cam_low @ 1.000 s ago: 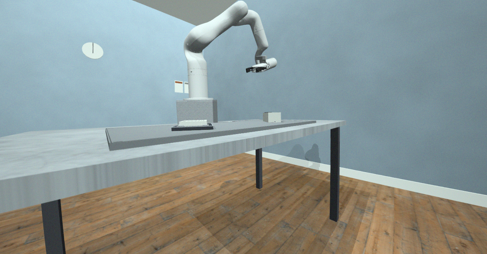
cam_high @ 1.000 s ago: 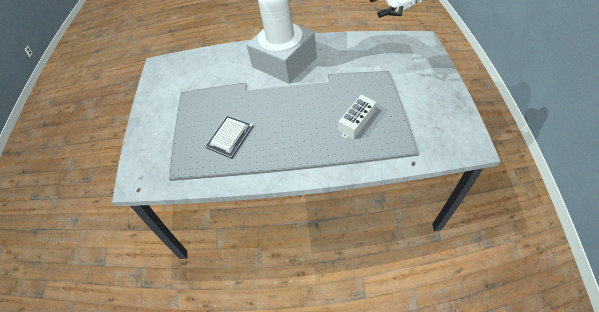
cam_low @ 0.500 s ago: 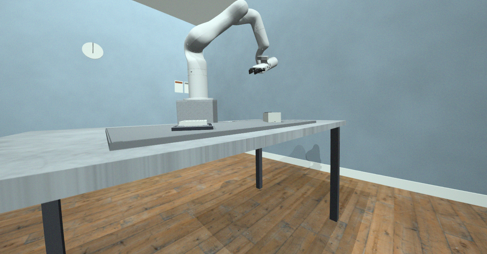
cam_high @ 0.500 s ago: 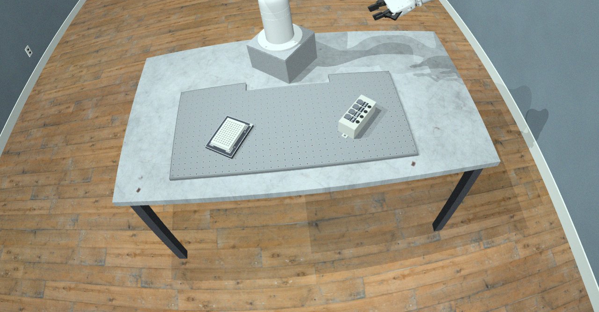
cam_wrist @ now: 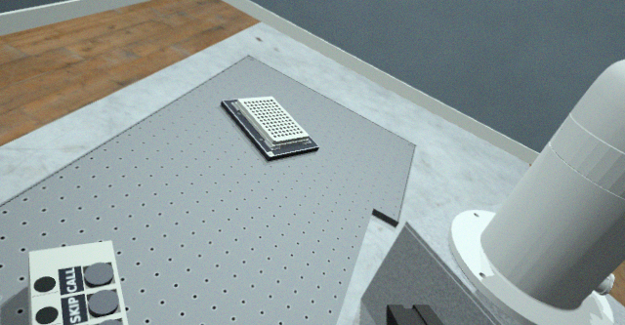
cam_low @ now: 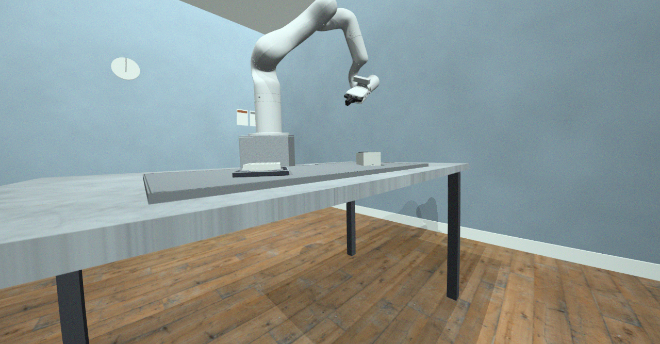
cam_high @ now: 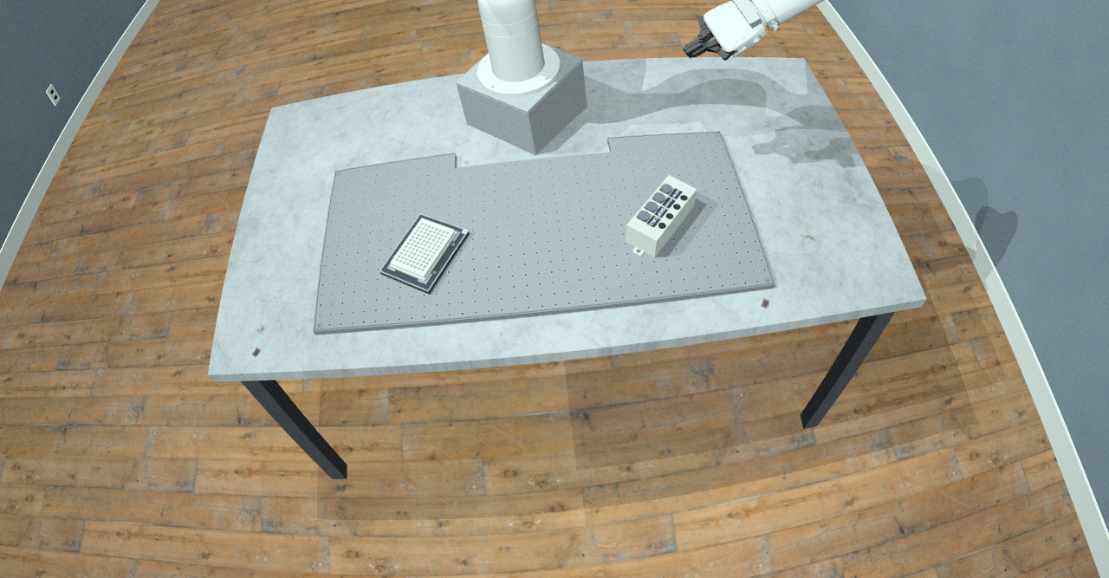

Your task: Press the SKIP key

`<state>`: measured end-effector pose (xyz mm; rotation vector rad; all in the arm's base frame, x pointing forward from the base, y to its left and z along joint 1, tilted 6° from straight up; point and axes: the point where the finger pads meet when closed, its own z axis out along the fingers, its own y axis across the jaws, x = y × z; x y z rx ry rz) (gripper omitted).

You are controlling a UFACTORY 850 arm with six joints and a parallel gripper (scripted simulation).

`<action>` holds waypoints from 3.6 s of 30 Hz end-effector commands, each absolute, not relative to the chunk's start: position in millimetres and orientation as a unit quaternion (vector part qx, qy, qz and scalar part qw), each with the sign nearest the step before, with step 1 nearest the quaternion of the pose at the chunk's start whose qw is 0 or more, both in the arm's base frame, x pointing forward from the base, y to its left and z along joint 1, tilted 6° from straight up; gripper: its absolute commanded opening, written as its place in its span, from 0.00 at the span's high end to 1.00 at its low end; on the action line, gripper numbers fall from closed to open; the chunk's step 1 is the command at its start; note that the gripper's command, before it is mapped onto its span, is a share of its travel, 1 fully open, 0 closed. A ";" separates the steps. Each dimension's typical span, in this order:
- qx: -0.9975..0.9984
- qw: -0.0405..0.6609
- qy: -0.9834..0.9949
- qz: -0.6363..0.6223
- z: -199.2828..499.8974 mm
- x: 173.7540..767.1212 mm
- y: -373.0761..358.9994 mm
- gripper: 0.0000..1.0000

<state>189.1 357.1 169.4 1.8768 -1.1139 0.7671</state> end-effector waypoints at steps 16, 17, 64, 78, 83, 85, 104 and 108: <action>0.839 0.371 -0.328 0.225 128.3 251.4 334.7 1.00; 0.847 0.367 -0.316 0.218 125.6 255.3 333.1 1.00; 0.966 0.164 0.196 0.043 17.1 370.4 258.9 1.00; 0.917 0.054 0.394 0.022 3.4 366.4 245.5 1.00; 0.911 0.045 0.409 0.021 1.7 366.6 245.4 1.00; 0.911 0.045 0.409 0.021 -1.6 366.8 245.2 1.00; 0.911 0.045 0.409 0.021 -26.4 368.7 243.6 1.00; 0.911 0.045 0.409 0.021 -25.7 373.7 239.2 1.00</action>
